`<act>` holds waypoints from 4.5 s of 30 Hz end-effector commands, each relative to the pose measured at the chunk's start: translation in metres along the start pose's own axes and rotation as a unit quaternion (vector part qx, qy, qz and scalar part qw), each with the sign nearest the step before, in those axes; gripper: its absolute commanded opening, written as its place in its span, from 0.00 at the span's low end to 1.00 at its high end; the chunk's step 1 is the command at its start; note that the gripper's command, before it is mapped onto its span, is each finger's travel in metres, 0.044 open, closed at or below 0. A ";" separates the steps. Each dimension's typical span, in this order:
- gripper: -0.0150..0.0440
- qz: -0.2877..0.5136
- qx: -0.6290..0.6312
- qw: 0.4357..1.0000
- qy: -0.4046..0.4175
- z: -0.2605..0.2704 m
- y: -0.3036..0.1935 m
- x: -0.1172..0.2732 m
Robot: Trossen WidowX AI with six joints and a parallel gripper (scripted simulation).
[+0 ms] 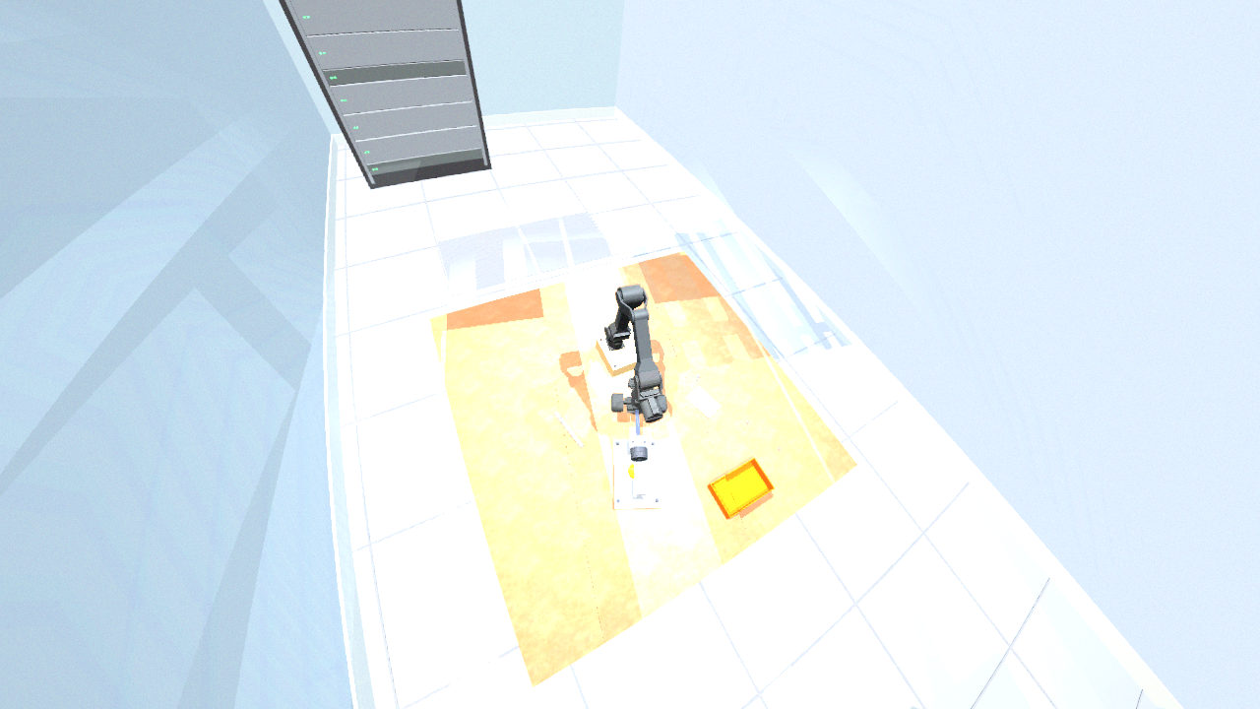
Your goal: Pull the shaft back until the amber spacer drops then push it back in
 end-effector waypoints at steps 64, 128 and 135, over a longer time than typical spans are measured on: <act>0.25 0.000 -0.002 1.000 -0.001 0.001 -0.022 0.000; 0.25 0.001 -0.002 1.000 -0.001 0.002 -0.043 0.000; 0.25 0.001 -0.002 1.000 -0.001 0.002 -0.046 0.001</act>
Point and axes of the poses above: the point midway between the two fingers, 35 mm back from their tips, its own x axis back along the fingers, its own z axis across the jaws, y = z × x, the point moved 7 cm from there along x, back along the fingers, and after that the axes turned 2 degrees about x, right-handed, at the moved point
